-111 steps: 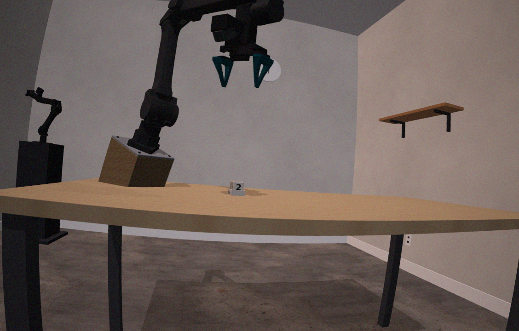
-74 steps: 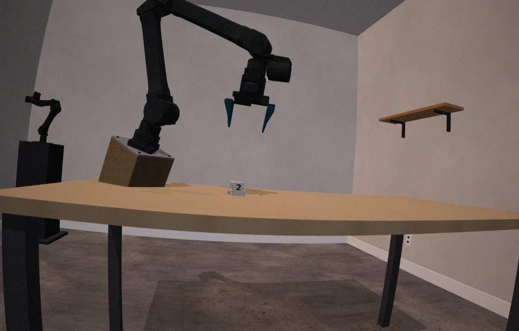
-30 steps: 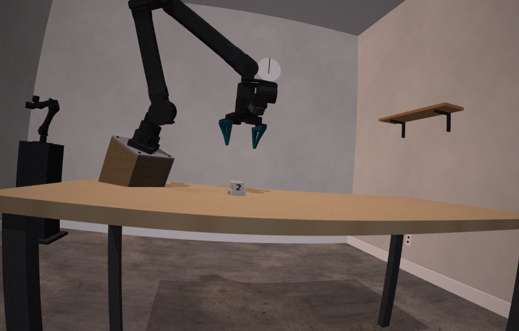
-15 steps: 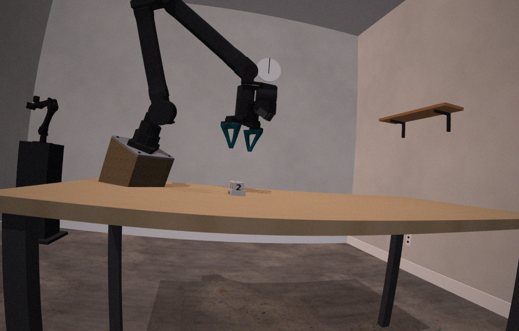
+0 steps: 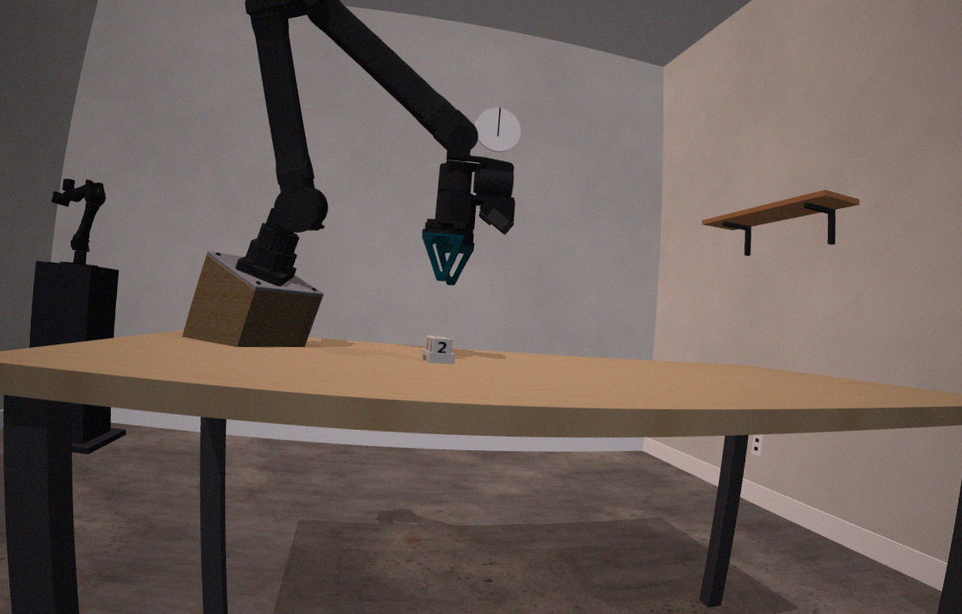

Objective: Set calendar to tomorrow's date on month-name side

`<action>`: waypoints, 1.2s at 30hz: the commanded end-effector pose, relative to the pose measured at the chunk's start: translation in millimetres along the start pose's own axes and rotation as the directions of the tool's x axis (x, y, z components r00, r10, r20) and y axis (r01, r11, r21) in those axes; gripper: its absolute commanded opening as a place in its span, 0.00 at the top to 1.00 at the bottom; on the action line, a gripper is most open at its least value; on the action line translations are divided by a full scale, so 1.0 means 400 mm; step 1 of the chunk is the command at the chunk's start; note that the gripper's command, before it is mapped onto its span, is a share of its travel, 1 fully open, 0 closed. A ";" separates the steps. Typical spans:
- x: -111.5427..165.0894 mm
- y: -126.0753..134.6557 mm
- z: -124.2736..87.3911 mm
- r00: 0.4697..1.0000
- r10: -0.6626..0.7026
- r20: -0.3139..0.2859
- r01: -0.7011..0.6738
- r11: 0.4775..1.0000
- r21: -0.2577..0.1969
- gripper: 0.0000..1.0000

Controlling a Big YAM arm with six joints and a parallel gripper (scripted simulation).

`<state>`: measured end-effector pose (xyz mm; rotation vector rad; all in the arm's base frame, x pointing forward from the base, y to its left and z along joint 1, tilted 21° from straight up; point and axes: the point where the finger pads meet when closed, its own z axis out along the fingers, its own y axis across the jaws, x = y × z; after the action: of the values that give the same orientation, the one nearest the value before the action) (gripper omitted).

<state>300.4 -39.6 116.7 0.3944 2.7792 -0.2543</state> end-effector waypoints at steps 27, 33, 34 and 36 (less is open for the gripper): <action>-0.017 0.000 0.039 0.524 -0.851 0.012 0.851 0.524 0.010 0.00; -0.012 -0.004 0.052 0.346 -0.938 0.005 0.938 0.346 0.008 0.00; -0.013 -0.004 0.053 0.319 -0.948 0.006 0.948 0.319 0.008 0.00; -0.027 0.004 0.046 0.248 -0.969 0.013 0.968 0.249 0.019 0.00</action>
<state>305.8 -45.1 96.9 -1.2532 2.6534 -0.4851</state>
